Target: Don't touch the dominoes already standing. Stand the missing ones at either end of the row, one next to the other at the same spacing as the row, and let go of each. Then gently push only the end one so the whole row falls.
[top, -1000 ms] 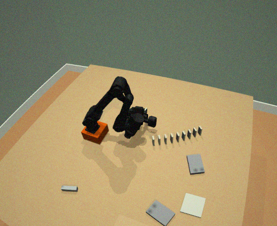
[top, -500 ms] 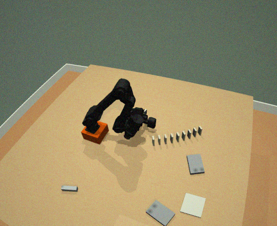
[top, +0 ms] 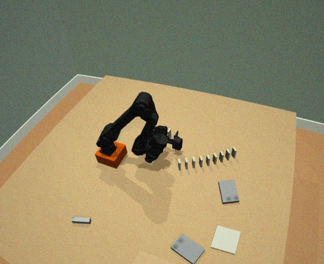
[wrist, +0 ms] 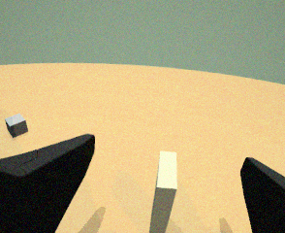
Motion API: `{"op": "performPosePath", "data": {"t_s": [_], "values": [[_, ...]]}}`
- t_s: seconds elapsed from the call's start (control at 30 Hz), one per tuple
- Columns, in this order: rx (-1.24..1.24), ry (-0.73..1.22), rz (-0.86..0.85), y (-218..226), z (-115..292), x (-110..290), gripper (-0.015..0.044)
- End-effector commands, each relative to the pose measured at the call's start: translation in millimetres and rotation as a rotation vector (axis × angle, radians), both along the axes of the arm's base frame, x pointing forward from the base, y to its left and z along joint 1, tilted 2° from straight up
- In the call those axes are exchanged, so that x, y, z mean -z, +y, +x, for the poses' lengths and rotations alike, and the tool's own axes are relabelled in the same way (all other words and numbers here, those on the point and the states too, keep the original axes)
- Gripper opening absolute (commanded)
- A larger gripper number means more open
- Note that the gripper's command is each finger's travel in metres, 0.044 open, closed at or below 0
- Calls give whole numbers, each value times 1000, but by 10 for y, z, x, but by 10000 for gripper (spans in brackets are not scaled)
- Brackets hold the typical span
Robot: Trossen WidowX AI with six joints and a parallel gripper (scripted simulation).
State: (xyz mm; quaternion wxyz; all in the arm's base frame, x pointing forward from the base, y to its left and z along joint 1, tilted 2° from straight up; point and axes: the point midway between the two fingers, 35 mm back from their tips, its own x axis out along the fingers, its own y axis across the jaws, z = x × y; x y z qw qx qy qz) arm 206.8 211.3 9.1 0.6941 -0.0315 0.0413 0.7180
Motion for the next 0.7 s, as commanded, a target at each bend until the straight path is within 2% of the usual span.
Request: {"op": "performPosePath", "data": {"t_s": [0.0, 0.2, 0.37, 0.47, 0.67], "values": [[3, 5, -1, 3, 13, -84, 440], [0, -1, 0, -3, -6, -461, 440], [12, 32, -14, 24, 28, -482, 440], [79, 202, -94, 178, 222, -392, 440], [300, 639, -370, 546, 527, -204, 440]]}}
